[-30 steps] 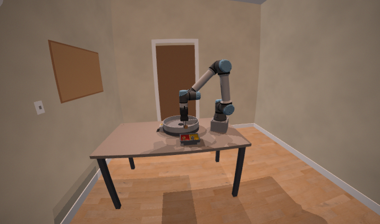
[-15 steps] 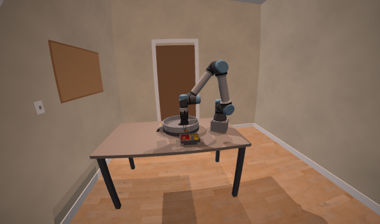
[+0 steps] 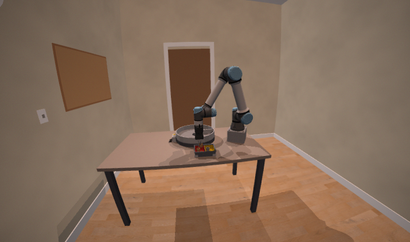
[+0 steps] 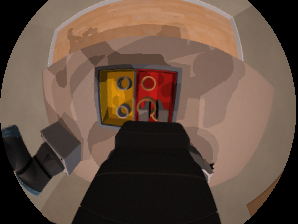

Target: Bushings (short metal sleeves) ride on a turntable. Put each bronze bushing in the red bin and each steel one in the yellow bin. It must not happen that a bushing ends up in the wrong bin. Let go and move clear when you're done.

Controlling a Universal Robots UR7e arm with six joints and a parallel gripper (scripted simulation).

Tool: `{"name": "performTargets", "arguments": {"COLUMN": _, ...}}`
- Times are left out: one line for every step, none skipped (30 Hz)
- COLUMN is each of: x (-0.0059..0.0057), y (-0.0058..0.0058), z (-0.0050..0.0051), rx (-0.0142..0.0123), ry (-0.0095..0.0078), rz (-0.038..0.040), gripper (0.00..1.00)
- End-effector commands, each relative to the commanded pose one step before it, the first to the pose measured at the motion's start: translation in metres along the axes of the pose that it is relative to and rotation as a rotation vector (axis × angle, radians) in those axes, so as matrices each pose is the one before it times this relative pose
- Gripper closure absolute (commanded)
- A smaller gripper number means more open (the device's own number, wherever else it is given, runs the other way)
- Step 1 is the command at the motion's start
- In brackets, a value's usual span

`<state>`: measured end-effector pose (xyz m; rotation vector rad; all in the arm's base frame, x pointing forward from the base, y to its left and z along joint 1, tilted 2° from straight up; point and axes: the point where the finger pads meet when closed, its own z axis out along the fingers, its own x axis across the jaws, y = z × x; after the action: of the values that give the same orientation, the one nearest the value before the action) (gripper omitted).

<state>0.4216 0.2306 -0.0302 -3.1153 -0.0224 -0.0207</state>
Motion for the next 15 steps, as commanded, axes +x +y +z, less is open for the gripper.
{"name": "performTargets", "arguments": {"x": 0.00115, "y": -0.00033, "z": 0.00588, "rx": 0.00058, "ry": 0.00271, "rz": -0.00002, "gripper": 1.00}}
{"name": "performTargets", "arguments": {"x": 0.00000, "y": 0.00000, "z": 0.00000, "rx": 0.00000, "ry": 0.00000, "rz": 0.00000, "gripper": 1.00}}
{"name": "performTargets", "arguments": {"x": 0.00000, "y": 0.00000, "z": 0.00000, "rx": 0.00000, "ry": 0.00000, "rz": 0.00000, "gripper": 1.00}}
{"name": "performTargets", "arguments": {"x": 0.00000, "y": 0.00000, "z": 0.00000, "rx": 0.00000, "ry": 0.00000, "rz": 0.00000, "gripper": 1.00}}
{"name": "performTargets", "arguments": {"x": 0.00000, "y": 0.00000, "z": 0.00000, "rx": 0.00000, "ry": 0.00000, "rz": 0.00000, "gripper": 1.00}}
{"name": "performTargets", "arguments": {"x": 0.00000, "y": 0.00000, "z": 0.00000, "rx": 0.00000, "ry": 0.00000, "rz": 0.00000, "gripper": 1.00}}
{"name": "performTargets", "arguments": {"x": 0.00000, "y": 0.00000, "z": 0.00000, "rx": 0.00000, "ry": 0.00000, "rz": 0.00000, "gripper": 1.00}}
{"name": "performTargets", "arguments": {"x": 0.00000, "y": 0.00000, "z": 0.00000, "rx": 0.00000, "ry": 0.00000, "rz": 0.00000, "gripper": 1.00}}
{"name": "performTargets", "arguments": {"x": -0.00003, "y": -0.00008, "z": 0.00064, "rx": -0.00004, "ry": -0.00022, "rz": 0.00000, "gripper": 1.00}}
{"name": "performTargets", "arguments": {"x": 0.00008, "y": -0.00012, "z": 0.00126, "rx": 0.00001, "ry": 0.00002, "rz": 0.00000, "gripper": 1.00}}
{"name": "performTargets", "arguments": {"x": 0.00008, "y": -0.00012, "z": 0.00126, "rx": 0.00001, "ry": 0.00002, "rz": 0.00000, "gripper": 1.00}}
{"name": "performTargets", "arguments": {"x": 0.00008, "y": -0.00012, "z": 0.00126, "rx": 0.00001, "ry": 0.00002, "rz": 0.00000, "gripper": 1.00}}
{"name": "performTargets", "arguments": {"x": 0.00008, "y": -0.00012, "z": 0.00126, "rx": 0.00001, "ry": 0.00002, "rz": 0.00000, "gripper": 1.00}}
{"name": "performTargets", "arguments": {"x": 0.00000, "y": 0.00000, "z": 0.00000, "rx": 0.00000, "ry": 0.00000, "rz": 0.00000, "gripper": 1.00}}
{"name": "performTargets", "arguments": {"x": 0.00000, "y": 0.00000, "z": 0.00000, "rx": 0.00000, "ry": 0.00000, "rz": 0.00000, "gripper": 1.00}}
